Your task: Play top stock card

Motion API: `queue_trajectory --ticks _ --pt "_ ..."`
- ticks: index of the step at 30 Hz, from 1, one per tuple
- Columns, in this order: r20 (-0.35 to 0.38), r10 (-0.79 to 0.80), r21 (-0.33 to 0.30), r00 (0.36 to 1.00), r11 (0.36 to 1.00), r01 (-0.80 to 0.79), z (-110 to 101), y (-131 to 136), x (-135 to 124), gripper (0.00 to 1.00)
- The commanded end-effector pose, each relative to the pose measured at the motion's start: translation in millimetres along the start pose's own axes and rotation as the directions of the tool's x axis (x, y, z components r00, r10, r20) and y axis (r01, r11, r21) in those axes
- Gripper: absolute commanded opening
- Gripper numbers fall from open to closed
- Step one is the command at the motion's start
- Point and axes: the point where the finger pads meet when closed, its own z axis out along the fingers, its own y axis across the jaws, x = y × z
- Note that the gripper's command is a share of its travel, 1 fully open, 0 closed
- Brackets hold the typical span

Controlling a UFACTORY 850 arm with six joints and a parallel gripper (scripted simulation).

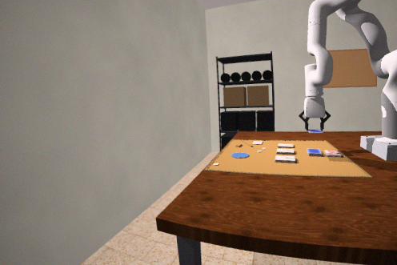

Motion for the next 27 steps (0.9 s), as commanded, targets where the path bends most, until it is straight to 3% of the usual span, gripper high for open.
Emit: queue_trajectory --ticks 1,15,27 --pt "0.000 0.000 -0.002 1.000 1.000 0.000 0 1 3 0.65" --pt "0.000 0.000 -0.002 1.000 1.000 0.000 0 1 74 0.65" --pt "0.000 0.000 -0.002 1.000 1.000 0.000 0 1 96 0.65"
